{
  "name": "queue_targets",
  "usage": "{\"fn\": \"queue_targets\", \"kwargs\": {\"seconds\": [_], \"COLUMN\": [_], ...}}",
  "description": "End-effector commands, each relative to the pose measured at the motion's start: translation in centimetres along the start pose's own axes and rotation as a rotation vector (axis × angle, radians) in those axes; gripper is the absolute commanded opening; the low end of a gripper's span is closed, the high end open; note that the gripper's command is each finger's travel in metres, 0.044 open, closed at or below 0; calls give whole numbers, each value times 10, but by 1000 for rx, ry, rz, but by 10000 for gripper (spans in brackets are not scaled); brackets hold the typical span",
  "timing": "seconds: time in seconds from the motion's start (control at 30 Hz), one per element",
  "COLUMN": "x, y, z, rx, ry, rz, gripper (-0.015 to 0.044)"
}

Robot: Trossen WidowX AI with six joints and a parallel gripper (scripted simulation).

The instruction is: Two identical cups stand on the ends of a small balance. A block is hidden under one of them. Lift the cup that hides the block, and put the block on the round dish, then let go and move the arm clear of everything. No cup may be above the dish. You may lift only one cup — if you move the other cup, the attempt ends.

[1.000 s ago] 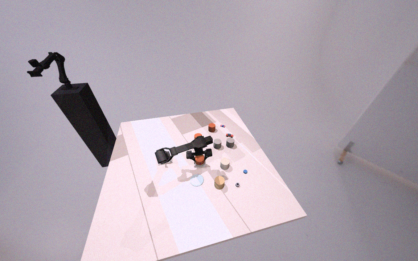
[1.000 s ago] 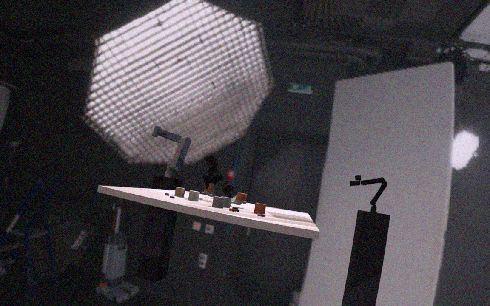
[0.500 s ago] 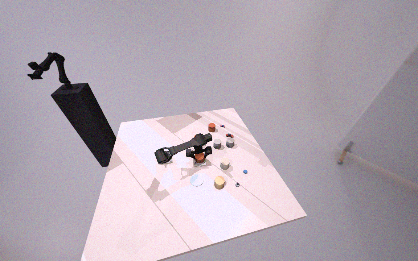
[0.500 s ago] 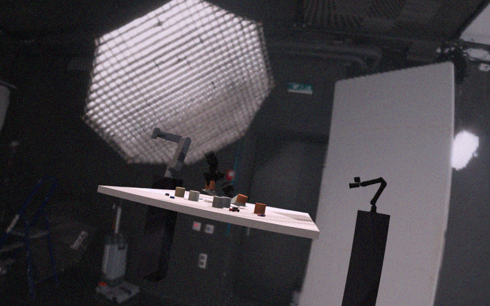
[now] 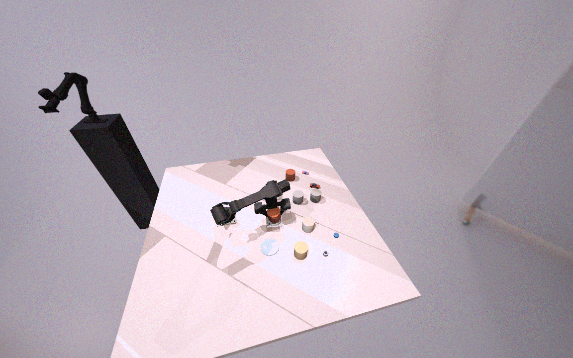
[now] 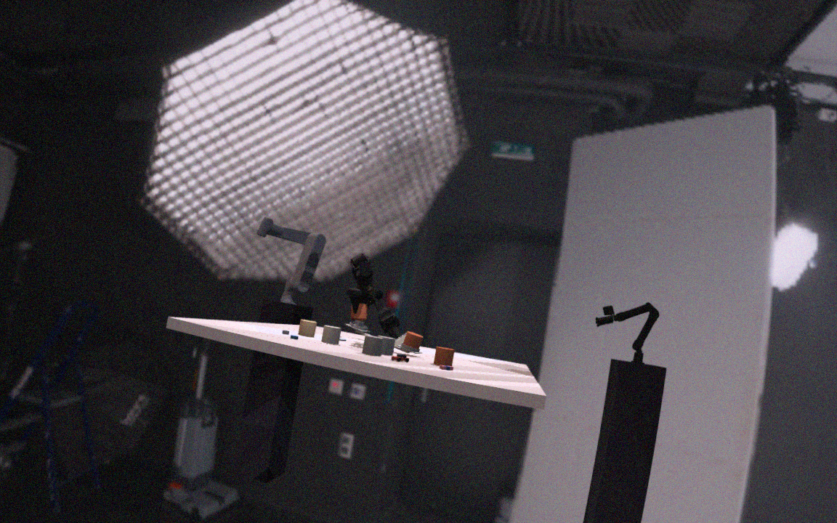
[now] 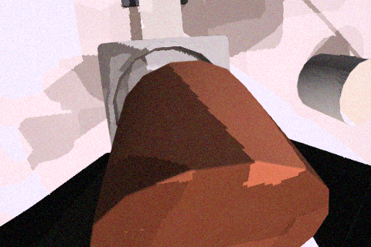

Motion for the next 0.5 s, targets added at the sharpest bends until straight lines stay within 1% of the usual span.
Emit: {"fn": "queue_targets", "kwargs": {"seconds": [0.0,0.47], "x": [1,1], "y": [-1,1], "z": [-9,-27], "rx": [19,41], "ry": [-3,-11], "rz": [5,0], "gripper": [0,0]}}
Point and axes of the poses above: the point midway between the two fingers, 35 mm back from their tips, its own z axis out along the fingers, its own y axis across the jaws, x = y × z, the point moved 2 cm from there along -z, back along the fingers, and after that the axes turned 9 degrees about -z, right-handed, at the moved point
